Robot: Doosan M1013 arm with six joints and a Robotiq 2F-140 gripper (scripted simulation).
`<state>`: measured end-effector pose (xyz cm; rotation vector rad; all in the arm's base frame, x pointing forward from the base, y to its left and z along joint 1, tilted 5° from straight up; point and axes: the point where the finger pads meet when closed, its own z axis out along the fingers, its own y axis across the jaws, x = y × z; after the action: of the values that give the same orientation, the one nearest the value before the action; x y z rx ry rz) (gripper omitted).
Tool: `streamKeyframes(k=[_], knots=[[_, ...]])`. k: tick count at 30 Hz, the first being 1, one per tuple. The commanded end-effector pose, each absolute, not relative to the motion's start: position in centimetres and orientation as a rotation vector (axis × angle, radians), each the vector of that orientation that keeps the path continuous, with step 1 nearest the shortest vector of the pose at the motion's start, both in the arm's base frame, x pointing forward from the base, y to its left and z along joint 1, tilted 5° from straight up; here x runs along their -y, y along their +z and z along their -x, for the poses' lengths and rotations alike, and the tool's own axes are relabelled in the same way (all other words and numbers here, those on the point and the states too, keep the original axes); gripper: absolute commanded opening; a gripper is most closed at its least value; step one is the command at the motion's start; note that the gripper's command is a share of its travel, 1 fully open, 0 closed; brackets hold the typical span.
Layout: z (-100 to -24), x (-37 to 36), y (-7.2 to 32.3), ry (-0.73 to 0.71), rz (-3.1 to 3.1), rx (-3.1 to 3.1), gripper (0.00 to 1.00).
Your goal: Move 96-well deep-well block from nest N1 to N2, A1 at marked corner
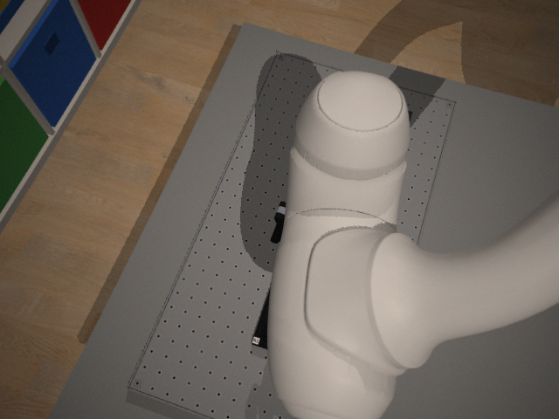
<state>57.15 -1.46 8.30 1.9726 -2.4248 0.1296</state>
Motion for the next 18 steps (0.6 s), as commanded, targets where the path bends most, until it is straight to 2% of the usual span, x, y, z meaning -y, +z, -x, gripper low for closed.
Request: streamKeyframes(k=[1,18], knots=[[-57.1,1.7,8.3,0.129,-1.973,2.425,0.0],[-55.8,6.5,8.6,0.129,-1.973,2.425,0.0]])
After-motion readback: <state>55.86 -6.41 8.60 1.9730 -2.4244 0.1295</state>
